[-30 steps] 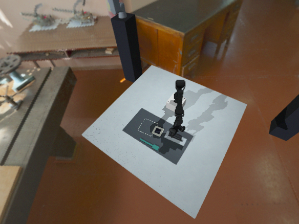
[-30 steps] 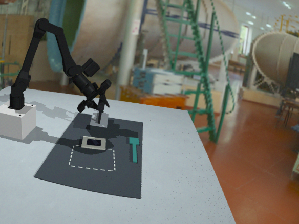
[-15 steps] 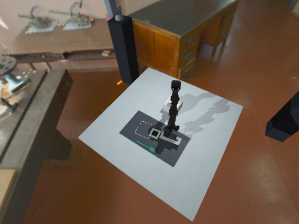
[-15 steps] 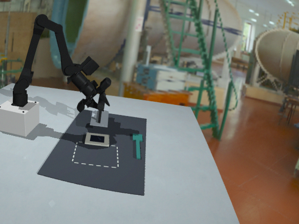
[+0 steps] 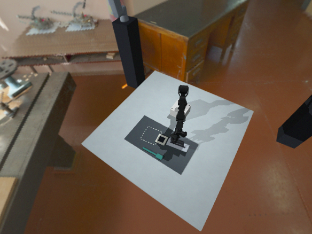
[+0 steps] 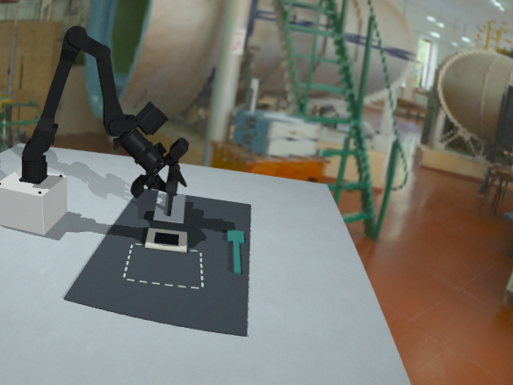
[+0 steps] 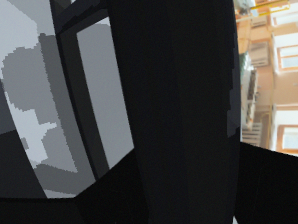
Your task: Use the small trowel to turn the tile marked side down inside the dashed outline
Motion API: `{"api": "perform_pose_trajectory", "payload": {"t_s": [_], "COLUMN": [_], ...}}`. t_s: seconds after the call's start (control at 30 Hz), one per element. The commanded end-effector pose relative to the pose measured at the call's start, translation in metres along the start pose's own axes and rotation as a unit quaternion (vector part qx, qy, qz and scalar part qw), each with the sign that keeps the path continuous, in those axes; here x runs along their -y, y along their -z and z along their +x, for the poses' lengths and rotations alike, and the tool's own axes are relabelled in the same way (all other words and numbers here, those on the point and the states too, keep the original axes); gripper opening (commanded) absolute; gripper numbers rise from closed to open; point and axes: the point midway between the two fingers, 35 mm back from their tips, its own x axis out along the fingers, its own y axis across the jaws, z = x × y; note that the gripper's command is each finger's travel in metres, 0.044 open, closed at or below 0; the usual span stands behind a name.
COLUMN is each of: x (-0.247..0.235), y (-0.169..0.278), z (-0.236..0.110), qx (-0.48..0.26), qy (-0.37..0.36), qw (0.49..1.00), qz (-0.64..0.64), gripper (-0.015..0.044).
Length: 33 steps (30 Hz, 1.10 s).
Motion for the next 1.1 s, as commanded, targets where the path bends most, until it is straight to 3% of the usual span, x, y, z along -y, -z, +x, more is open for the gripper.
{"api": "perform_pose_trajectory", "payload": {"t_s": [0.0,1.07], "x": [-0.002,-0.018], "y": [-0.001,0.029], "z": [0.003,0.01], "qx": [0.003,0.002], "qy": [0.005,0.003], "qw": [1.0,1.0], "qz": [0.0,-0.001], "gripper": [0.0,0.0]}}
